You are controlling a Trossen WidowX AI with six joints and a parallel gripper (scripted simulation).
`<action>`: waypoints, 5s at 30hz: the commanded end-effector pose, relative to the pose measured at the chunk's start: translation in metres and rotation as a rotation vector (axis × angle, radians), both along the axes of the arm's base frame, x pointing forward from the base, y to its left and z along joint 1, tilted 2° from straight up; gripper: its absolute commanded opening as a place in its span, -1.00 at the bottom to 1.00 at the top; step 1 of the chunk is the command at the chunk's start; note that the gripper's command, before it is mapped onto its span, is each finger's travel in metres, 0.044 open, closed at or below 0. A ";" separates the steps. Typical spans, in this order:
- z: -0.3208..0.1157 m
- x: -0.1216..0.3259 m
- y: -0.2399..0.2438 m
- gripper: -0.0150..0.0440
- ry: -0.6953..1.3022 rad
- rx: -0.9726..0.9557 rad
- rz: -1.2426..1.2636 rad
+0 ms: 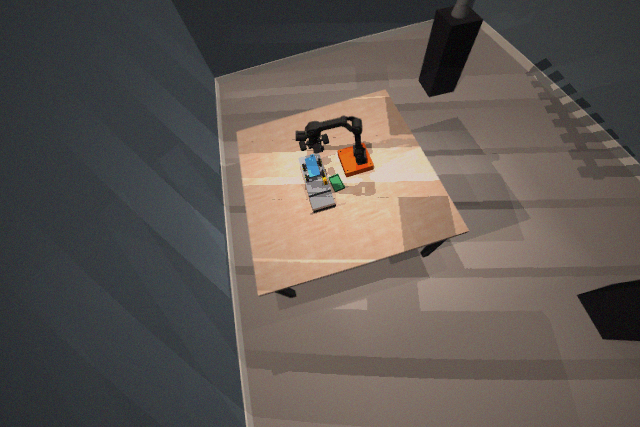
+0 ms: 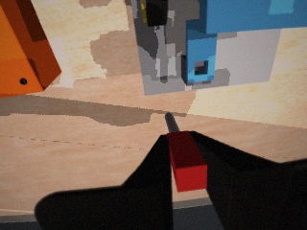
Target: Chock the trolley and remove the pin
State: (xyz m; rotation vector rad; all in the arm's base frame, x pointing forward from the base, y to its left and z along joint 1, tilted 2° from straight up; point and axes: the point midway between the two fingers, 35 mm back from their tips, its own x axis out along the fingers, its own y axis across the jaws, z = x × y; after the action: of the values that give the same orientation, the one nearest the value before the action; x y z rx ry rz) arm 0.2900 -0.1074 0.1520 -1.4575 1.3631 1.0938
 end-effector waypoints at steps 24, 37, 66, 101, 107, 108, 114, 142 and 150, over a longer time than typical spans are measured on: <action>-0.006 -0.051 0.025 -0.49 -0.001 0.002 0.002; -0.014 -0.052 0.078 -0.49 -0.001 0.006 0.002; -0.030 -0.062 0.191 -0.49 0.000 0.015 0.002; -0.033 -0.066 0.210 -0.49 0.093 0.103 0.711; -0.033 -0.066 0.208 -0.49 0.117 0.120 0.893; -0.033 -0.066 0.208 -0.49 0.122 0.123 0.923; -0.033 -0.065 0.207 -0.49 0.154 0.145 1.103; -0.034 -0.065 0.204 -0.49 0.199 0.203 1.697; -0.051 -0.086 0.203 -0.49 0.202 0.204 1.697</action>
State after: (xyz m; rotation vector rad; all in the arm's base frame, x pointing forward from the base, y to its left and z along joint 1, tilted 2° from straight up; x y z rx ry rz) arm 0.2126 0.0954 0.1067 -2.3017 -0.2614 2.2712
